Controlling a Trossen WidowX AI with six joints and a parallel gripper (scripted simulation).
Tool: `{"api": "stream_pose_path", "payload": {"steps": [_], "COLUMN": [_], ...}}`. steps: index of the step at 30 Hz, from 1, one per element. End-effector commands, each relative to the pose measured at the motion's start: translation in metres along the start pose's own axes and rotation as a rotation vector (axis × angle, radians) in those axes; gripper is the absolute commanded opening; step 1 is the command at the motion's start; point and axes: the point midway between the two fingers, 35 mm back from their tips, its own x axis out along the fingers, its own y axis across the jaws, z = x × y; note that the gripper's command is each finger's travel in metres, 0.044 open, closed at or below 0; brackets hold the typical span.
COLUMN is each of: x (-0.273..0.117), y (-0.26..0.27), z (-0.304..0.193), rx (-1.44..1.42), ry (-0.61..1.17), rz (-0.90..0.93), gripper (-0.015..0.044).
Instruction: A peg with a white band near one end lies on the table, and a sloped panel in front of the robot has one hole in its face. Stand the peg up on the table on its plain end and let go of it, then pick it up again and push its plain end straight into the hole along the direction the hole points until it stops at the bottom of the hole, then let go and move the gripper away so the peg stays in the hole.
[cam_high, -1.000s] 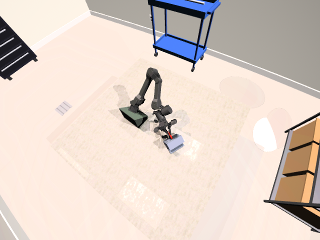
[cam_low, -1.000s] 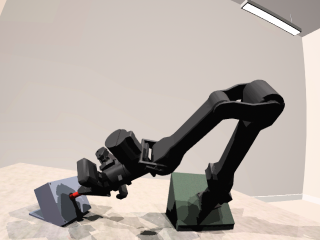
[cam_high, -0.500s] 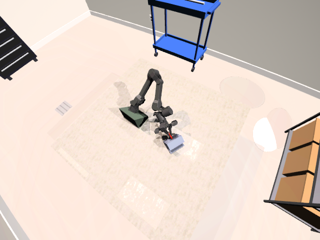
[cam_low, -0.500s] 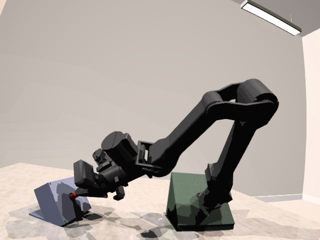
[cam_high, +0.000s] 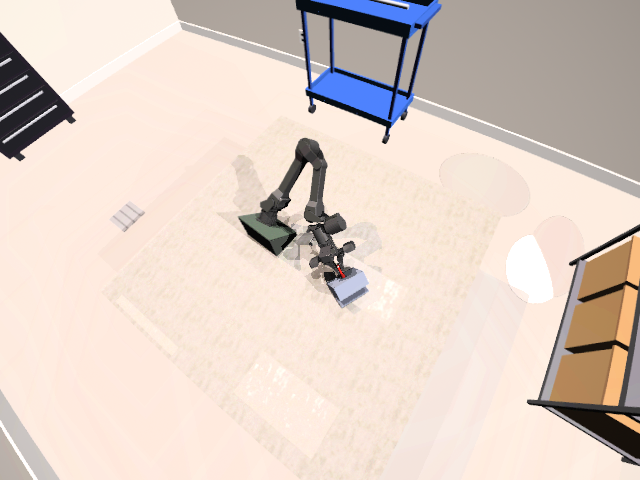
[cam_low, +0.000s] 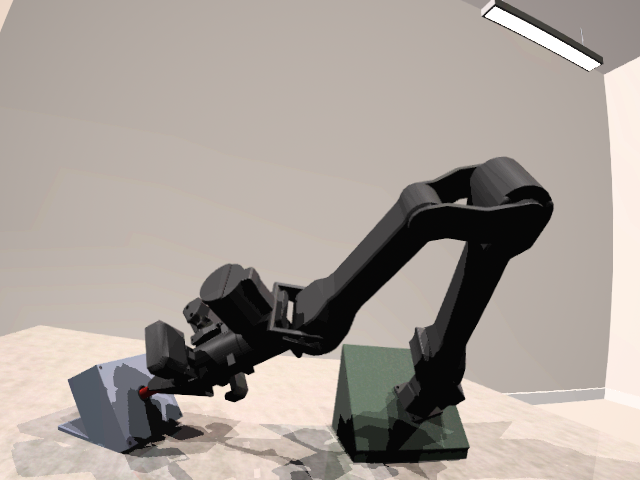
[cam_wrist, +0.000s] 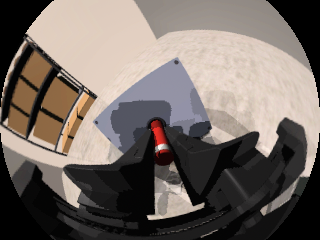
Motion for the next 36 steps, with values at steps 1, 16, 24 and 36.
{"api": "stream_pose_path", "payload": {"steps": [1, 16, 24, 36], "x": [0.000, -0.001, -0.007, -0.017], "y": [0.000, 0.000, 0.002, 0.003], "z": [0.000, 0.000, 0.001, 0.002], "rx": [0.000, 0.000, 0.000, 0.002], "ry": [0.000, 0.000, 0.000, -0.001], "rz": [0.001, 0.001, 0.000, -0.002], "gripper": [0.0000, 0.0368, 0.0440, 0.0440]}}
